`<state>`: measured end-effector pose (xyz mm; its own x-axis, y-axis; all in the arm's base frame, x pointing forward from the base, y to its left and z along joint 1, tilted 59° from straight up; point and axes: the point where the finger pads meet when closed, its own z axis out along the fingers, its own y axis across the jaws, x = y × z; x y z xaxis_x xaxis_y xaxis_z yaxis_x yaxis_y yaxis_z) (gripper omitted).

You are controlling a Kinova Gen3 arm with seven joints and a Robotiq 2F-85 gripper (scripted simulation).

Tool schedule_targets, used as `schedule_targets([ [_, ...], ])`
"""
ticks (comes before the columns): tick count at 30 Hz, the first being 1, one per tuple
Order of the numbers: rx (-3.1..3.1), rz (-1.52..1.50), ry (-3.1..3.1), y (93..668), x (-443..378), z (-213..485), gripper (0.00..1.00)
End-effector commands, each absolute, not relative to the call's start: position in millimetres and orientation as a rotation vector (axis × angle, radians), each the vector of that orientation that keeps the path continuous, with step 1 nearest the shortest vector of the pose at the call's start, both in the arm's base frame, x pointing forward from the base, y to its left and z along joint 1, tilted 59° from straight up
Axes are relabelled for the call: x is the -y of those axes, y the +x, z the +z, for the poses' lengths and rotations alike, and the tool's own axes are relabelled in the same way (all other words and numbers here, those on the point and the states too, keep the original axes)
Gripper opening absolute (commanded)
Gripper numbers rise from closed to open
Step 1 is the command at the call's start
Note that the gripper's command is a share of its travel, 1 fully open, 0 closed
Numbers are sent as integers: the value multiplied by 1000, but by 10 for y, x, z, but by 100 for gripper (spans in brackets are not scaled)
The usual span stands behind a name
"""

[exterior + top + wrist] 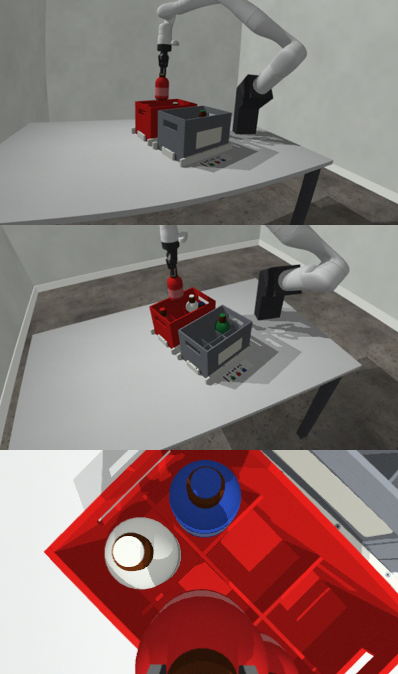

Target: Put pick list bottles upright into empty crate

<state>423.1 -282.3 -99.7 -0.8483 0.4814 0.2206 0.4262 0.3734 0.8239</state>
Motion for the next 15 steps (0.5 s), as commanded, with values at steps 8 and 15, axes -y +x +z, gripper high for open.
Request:
schedule_targets([
  [8, -2555, 1503, 847, 4174, 2731, -860, 10],
  [15, -2555, 1503, 847, 4142, 2670, -787, 10],
])
